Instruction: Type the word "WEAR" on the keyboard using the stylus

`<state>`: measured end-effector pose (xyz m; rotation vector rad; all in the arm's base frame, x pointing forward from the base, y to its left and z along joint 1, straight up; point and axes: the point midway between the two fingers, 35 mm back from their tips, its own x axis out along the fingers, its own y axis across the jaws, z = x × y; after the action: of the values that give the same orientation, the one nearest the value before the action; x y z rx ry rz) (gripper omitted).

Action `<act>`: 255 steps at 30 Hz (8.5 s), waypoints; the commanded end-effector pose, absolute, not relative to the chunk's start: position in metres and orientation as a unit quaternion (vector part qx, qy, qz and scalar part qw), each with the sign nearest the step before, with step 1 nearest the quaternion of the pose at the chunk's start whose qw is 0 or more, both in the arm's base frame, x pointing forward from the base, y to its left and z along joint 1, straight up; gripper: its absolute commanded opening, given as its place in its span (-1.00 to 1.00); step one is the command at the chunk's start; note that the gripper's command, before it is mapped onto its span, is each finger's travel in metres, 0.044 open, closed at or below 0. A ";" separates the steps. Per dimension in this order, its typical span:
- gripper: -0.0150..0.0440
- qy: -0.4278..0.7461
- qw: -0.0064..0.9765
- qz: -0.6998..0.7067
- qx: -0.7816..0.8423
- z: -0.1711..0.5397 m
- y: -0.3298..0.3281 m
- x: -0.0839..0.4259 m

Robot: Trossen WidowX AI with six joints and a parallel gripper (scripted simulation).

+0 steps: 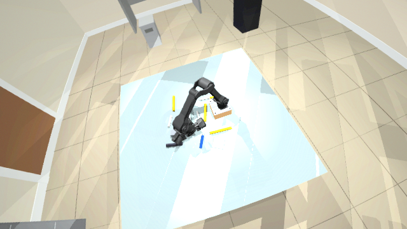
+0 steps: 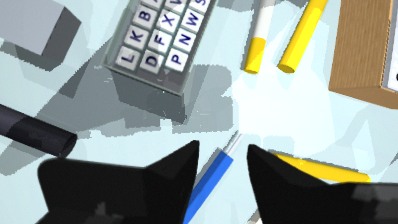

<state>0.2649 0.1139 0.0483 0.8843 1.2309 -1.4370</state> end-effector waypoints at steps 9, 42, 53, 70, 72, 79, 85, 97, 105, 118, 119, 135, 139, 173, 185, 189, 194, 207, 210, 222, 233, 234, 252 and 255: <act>0.02 0.245 0.418 -0.750 0.451 0.036 0.168 0.250; 0.02 0.245 0.418 -0.750 0.451 0.020 0.170 0.249; 0.02 0.245 0.418 -0.750 0.451 0.011 0.170 0.249; 0.02 0.245 0.418 -0.750 0.451 -0.003 0.170 0.249; 0.02 0.245 0.418 -0.750 0.451 -0.004 0.170 0.249; 0.02 0.245 0.418 -0.750 0.451 -0.009 0.170 0.250; 0.02 0.245 0.418 -0.750 0.451 -0.014 0.170 0.250; 0.02 0.245 0.418 -0.750 0.451 -0.023 0.170 0.250; -0.43 0.246 0.418 -0.750 0.450 -0.022 0.170 0.250; -0.49 0.246 0.418 -0.750 0.450 -0.009 0.170 0.250; -0.49 0.246 0.418 -0.750 0.450 -0.003 0.170 0.250; -0.49 0.281 0.393 -0.756 0.441 0.023 0.158 0.250; -0.49 0.321 0.363 -0.759 0.434 0.023 0.146 0.252; -0.49 0.597 0.162 -0.576 0.534 0.035 0.058 0.258; -0.49 0.631 0.130 -0.447 0.621 0.048 0.029 0.262; -0.49 0.632 0.128 -0.400 0.652 0.053 0.019 0.263; -0.49 0.624 0.132 -0.340 0.691 0.059 0.005 0.264; -0.49 0.574 0.167 -0.204 0.775 0.077 -0.030 0.265; -0.49 0.574 0.167 -0.204 0.775 0.077 -0.030 0.265; -0.49 0.574 0.167 -0.204 0.775 0.045 -0.031 0.266; -0.22 0.574 0.167 -0.204 0.775 0.039 -0.031 0.267; -0.22 0.574 0.167 -0.204 0.775 0.039 -0.031 0.267; -0.22 0.574 0.167 -0.204 0.775 0.030 -0.032 0.267; -0.22 0.574 0.167 -0.204 0.775 0.028 -0.032 0.267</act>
<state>0.2666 -0.0320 0.0293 2.2013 1.6337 -0.5868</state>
